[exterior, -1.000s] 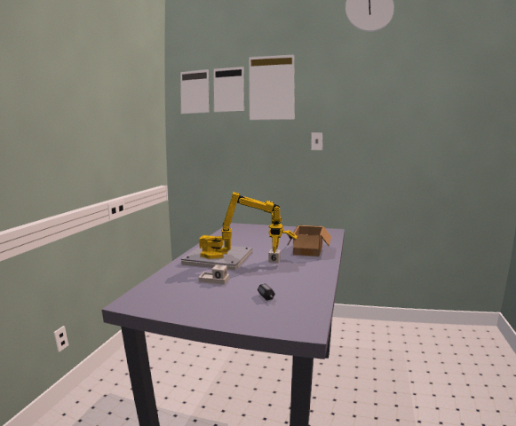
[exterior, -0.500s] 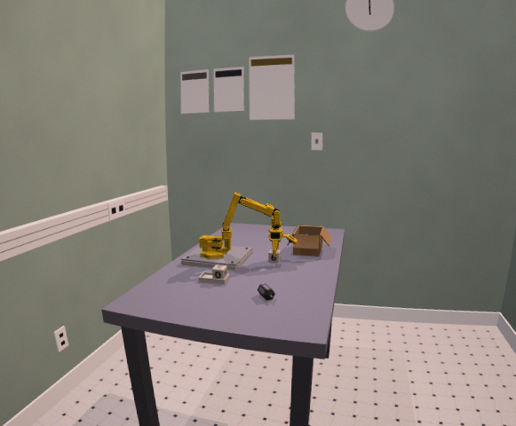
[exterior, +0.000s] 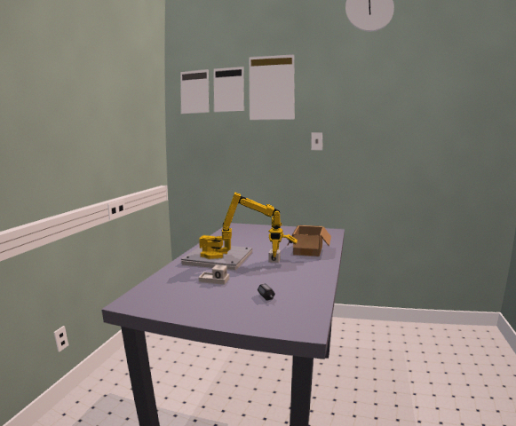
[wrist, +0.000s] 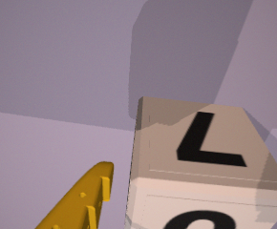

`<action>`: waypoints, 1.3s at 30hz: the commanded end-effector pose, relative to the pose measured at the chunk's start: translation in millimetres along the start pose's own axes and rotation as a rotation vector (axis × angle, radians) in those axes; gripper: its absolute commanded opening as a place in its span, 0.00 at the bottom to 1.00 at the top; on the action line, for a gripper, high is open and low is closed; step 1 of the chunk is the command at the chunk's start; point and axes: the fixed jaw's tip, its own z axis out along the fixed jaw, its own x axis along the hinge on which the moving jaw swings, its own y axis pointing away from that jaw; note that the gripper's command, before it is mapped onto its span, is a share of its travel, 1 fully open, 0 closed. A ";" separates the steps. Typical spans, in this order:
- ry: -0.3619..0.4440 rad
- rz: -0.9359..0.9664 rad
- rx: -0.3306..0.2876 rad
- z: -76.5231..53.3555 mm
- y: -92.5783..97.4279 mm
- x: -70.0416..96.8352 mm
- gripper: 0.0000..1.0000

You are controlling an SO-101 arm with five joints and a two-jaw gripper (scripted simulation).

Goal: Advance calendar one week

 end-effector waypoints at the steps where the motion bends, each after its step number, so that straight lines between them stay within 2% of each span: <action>1: 0.030 -0.017 0.006 6.1 0.3 5.6 0.35; 39: 0.030 -0.017 0.006 6.1 -5.4 5.5 0.27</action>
